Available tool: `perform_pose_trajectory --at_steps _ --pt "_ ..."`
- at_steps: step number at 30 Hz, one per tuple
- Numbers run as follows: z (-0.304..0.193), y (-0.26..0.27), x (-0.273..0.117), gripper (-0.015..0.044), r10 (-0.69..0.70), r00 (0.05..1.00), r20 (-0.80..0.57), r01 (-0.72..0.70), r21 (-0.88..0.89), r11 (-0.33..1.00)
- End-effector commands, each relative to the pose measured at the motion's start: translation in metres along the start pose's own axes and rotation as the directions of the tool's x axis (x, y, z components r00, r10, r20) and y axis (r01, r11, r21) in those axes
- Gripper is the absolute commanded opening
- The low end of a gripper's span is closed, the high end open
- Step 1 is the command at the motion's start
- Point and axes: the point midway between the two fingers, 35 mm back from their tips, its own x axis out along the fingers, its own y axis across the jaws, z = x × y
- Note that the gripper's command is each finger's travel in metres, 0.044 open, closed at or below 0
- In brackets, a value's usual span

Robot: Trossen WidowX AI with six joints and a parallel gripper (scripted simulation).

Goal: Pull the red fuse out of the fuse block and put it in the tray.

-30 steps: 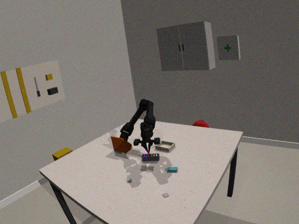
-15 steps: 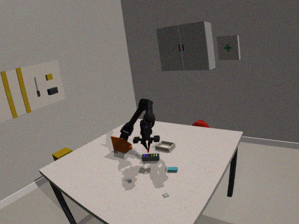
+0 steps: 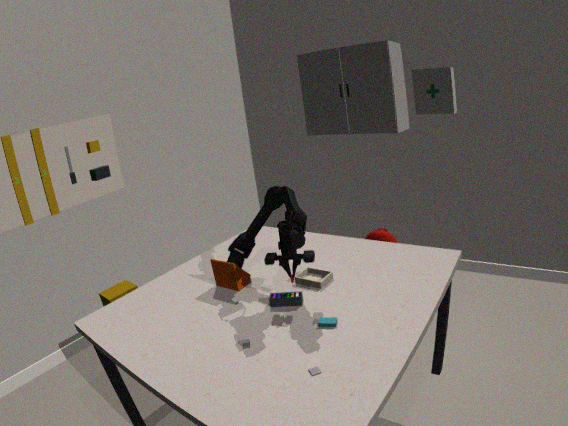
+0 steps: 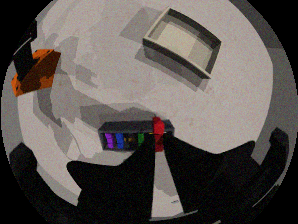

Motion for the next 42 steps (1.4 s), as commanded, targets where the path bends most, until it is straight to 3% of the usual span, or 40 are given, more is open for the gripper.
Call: perform_pose_trajectory --at_steps 1,16,42 --pt "0.027 -0.022 -0.002 0.0 -0.004 1.0 -0.003 0.004 -0.001 1.0" --pt "0.136 -0.068 -0.002 0.0 -0.012 1.0 0.023 0.012 -0.005 1.0" --pt "0.138 -0.069 0.031 0.0 -0.013 1.0 0.024 0.013 -0.006 1.0"
